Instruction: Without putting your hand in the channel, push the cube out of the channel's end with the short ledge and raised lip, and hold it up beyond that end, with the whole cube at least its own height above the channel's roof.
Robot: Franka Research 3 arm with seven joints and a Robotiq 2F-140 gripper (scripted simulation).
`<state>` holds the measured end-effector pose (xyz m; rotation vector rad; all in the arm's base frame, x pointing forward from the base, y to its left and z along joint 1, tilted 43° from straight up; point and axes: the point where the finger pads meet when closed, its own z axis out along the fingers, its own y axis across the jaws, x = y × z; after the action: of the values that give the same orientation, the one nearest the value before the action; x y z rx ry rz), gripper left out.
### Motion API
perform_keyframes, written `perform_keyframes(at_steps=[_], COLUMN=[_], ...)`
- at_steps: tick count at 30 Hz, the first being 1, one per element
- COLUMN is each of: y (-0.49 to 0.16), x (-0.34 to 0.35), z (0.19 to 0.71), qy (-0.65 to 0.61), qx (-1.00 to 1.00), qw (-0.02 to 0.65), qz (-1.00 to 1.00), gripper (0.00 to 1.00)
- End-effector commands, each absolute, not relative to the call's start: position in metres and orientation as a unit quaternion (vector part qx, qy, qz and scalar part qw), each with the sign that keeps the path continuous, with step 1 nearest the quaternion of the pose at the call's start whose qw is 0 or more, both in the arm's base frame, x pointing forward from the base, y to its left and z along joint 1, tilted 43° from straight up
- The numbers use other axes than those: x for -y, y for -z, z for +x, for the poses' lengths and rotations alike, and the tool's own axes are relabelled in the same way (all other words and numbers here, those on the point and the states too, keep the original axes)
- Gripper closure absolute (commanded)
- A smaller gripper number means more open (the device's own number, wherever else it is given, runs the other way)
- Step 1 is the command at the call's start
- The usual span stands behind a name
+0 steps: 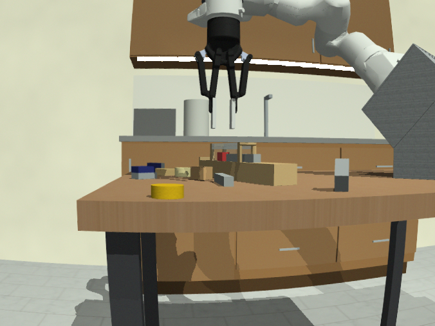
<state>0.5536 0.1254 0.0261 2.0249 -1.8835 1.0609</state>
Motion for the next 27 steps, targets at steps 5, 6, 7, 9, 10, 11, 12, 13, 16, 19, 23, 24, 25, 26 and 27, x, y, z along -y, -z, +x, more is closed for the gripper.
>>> perform_keyframes(at_steps=[5,6,7,9,10,11,12,13,16,19,23,24,25,26,27], y=[-0.025,-0.025,-0.025,-0.024,-0.022,-0.02,-0.017,-0.014,0.0,0.016,0.025,0.029,0.033,0.035,0.037], x=[-0.125,-0.125,-0.124,-0.124,-0.122,-0.121,-0.118,-0.115,-0.104,-0.092,-0.085,-0.082,-0.079,-0.077,-0.075], z=[0.553,0.553,0.553,0.553,0.554,0.555,0.557,0.558,0.565,0.573,0.578,0.58,0.582,0.583,0.584], qy=[-0.357,-0.357,-0.357,-0.357,-0.357,-0.357,-0.357,-0.357,-0.357,-0.357,-0.357,-0.357,-0.357,-0.357,-0.357], qx=[0.638,0.638,0.638,0.638,0.638,0.638,0.638,0.638,0.638,0.638,0.638,0.638,0.638,0.638,0.638], qw=[0.09,0.09,0.09,0.09,0.09,0.09,0.09,0.09,0.09,0.09,0.09,0.09,0.09,0.09,0.09], qz=[0.676,0.676,0.676,0.676,0.676,0.676,0.676,0.676,0.676,0.676,0.676,0.676,0.676,0.676,0.676], gripper=[0.77,0.77,0.77,0.77,0.77,0.77,0.77,0.77,0.77,0.77,0.77,0.77,0.77,0.77,0.77])
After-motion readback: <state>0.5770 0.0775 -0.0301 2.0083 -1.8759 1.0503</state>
